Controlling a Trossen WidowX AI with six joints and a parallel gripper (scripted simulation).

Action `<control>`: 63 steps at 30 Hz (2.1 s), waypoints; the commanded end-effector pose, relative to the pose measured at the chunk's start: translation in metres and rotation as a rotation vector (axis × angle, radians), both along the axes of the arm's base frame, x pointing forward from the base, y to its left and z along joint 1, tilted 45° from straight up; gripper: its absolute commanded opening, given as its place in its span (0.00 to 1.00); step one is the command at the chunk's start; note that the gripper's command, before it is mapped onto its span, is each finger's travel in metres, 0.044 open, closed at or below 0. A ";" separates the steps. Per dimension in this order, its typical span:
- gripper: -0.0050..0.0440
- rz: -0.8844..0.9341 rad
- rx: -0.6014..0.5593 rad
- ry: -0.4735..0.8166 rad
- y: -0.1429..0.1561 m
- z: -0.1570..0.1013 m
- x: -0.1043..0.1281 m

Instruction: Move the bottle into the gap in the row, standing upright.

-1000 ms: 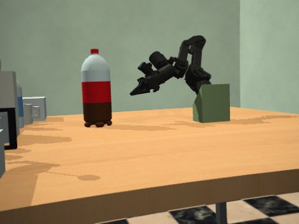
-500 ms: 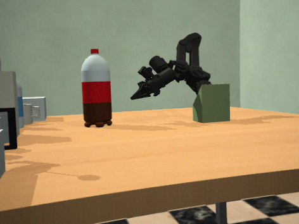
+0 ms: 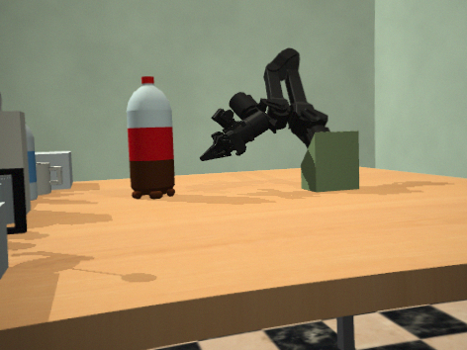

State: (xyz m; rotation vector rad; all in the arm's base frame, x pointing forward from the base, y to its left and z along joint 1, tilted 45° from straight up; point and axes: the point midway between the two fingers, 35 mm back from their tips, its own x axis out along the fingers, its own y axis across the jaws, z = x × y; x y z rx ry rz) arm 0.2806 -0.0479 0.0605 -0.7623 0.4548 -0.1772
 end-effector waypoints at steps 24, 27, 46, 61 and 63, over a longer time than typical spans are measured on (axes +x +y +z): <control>0.00 0.002 0.000 -0.034 -0.022 -0.017 0.027; 0.00 0.003 0.000 -0.037 -0.025 -0.020 0.029; 0.00 0.005 -0.012 -0.076 -0.041 -0.027 0.044; 0.00 0.004 -0.008 -0.077 -0.039 -0.029 0.047; 0.00 0.004 -0.008 -0.077 -0.039 -0.029 0.048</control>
